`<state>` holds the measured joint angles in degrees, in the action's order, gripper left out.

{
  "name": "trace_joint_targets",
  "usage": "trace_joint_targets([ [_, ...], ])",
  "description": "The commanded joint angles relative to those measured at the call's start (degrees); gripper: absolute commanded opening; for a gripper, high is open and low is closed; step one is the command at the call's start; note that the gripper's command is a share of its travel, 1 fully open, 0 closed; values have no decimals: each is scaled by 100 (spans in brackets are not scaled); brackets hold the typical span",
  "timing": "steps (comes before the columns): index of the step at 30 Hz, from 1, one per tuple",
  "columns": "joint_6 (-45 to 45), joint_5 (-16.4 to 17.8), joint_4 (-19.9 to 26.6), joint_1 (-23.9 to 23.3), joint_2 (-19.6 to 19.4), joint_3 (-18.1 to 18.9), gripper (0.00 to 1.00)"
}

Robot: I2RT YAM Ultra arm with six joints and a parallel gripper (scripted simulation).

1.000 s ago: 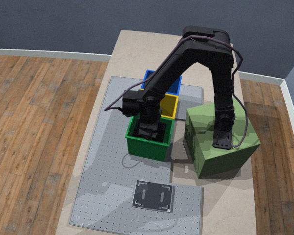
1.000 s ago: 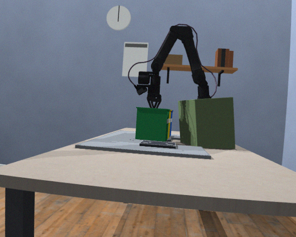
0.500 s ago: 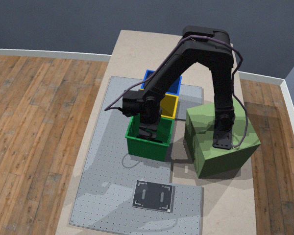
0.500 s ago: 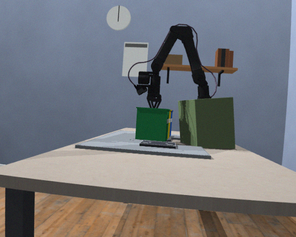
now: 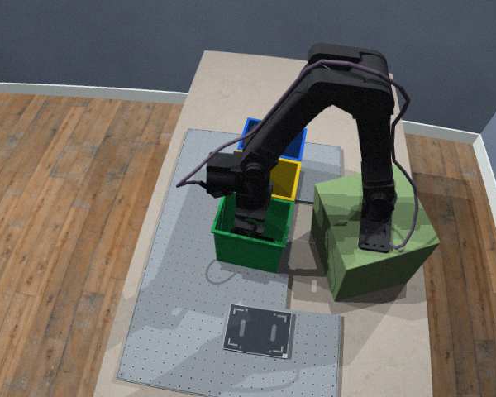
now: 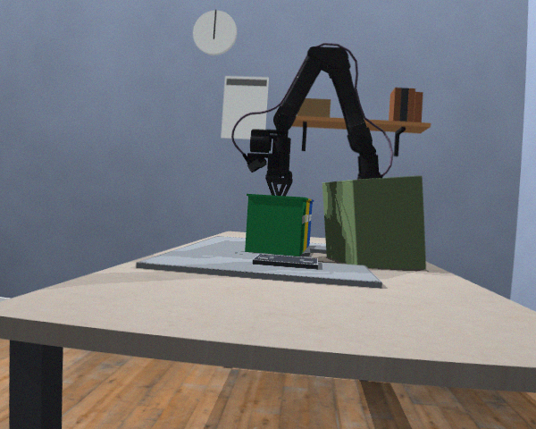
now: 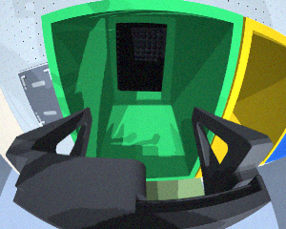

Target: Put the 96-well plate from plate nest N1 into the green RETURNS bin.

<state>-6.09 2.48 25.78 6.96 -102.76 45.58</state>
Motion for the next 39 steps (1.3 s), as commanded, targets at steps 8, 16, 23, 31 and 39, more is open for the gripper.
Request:
trace_joint_targets([
  [8,-5,6,-8,-9,65,36,99],
  [16,-5,6,-8,-9,65,36,99],
  [23,-5,6,-8,-9,65,36,99],
  [31,-5,6,-8,-9,65,36,82],
  [39,-5,6,-8,-9,65,36,82],
])
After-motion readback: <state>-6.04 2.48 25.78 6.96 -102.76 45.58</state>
